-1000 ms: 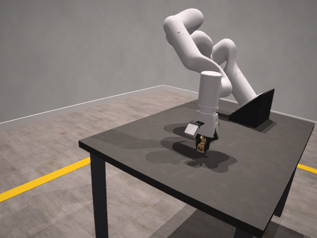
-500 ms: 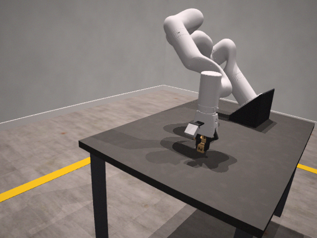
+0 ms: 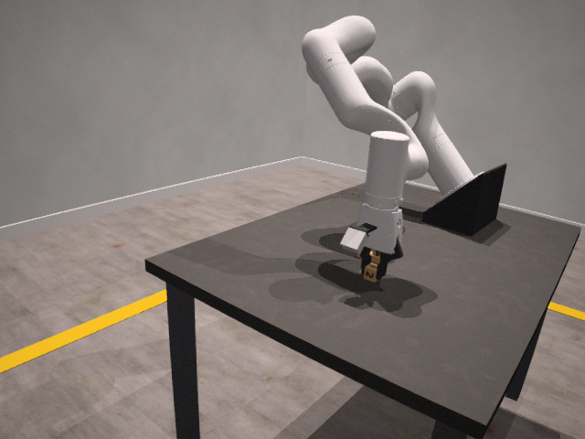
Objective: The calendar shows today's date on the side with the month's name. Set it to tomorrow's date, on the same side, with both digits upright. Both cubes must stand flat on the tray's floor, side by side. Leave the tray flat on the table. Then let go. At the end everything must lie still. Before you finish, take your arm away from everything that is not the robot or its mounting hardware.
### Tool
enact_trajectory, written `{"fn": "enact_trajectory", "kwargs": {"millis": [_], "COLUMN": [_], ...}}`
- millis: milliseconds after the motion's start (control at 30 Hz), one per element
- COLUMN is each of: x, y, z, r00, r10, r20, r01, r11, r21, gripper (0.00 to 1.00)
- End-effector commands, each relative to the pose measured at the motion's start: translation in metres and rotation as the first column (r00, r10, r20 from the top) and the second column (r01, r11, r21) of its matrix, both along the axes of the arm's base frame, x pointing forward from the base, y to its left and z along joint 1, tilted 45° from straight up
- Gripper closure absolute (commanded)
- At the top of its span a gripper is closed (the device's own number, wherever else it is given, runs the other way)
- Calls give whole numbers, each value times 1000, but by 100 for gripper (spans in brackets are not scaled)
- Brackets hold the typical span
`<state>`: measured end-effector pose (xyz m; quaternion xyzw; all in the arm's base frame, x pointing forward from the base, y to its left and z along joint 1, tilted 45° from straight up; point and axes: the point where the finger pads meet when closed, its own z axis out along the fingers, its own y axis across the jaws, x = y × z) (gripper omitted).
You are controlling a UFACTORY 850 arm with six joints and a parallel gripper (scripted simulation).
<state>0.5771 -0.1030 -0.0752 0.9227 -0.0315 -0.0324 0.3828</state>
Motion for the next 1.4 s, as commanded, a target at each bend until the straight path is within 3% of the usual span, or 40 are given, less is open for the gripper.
{"fn": "enact_trajectory", "kwargs": {"millis": [0, 700, 1200, 1367], "x": [1, 1, 1, 1], "y": [1, 1, 1, 1], "z": [1, 1, 1, 1], "r00": [1000, 1000, 1000, 1000], "r10": [1, 1, 1, 1], "r20": [2, 2, 2, 2], "r01": [-1, -1, -1, -1], "r11": [1000, 1000, 1000, 1000], "r21": [0, 0, 0, 0], "gripper": [71, 71, 51, 51]}}
